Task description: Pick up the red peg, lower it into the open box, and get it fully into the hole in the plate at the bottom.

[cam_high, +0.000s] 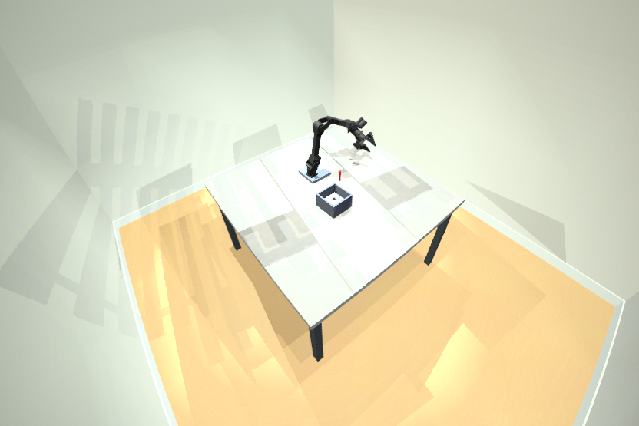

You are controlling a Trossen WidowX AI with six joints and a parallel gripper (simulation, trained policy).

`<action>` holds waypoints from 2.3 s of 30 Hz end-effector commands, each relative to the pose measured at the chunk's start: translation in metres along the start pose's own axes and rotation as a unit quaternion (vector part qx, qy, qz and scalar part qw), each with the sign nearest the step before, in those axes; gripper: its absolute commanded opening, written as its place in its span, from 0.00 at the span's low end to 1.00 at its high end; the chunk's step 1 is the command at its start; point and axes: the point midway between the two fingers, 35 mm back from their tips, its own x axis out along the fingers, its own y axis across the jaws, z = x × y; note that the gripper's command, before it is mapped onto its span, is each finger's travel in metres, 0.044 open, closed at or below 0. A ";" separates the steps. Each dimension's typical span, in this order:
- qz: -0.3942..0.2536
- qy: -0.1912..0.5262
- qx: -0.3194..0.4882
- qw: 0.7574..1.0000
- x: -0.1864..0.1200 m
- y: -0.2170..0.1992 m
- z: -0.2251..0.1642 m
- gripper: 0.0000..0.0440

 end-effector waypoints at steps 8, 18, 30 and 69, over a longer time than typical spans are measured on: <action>-0.050 0.001 0.180 0.982 -0.022 0.005 -0.047 1.00; -0.079 -0.008 0.344 0.936 -0.037 0.022 -0.081 1.00; -0.094 -0.027 0.529 0.843 -0.050 0.050 -0.110 1.00; 0.079 -0.071 0.930 0.352 -0.038 0.159 -0.063 1.00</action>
